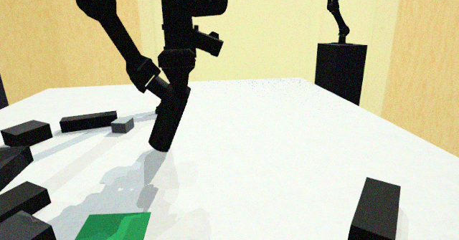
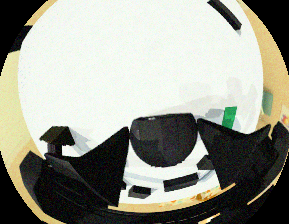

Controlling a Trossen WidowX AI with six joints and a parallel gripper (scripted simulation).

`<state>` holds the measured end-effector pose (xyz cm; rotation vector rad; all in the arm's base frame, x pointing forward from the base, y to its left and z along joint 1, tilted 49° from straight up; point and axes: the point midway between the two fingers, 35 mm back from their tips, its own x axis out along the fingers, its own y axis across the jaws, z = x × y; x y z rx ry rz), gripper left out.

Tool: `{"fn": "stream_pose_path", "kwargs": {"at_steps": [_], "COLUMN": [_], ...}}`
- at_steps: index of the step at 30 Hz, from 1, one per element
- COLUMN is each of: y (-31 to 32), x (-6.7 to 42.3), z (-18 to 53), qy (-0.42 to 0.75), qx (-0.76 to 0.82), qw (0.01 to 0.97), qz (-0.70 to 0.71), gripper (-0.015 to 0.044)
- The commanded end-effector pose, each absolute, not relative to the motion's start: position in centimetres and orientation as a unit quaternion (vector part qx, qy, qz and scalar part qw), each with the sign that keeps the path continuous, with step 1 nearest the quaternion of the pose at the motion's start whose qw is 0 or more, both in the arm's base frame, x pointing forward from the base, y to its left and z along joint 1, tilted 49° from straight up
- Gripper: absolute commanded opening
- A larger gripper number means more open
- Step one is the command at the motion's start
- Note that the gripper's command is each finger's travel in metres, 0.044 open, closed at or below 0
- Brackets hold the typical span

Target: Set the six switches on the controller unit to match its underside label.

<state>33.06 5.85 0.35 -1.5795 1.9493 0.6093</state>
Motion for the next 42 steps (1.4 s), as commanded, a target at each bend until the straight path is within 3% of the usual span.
{"fn": "stream_pose_path", "kwargs": {"at_steps": [1,42], "y": [5.5,6.1], "x": [32.8,32.8], "z": [-0.3,-3.5], "qy": [0.732,0.731], "qx": [-0.582,-0.582], "qw": [0.27,0.271], "qz": [0.23,0.23], "gripper": [0.0338,0.0338]}}
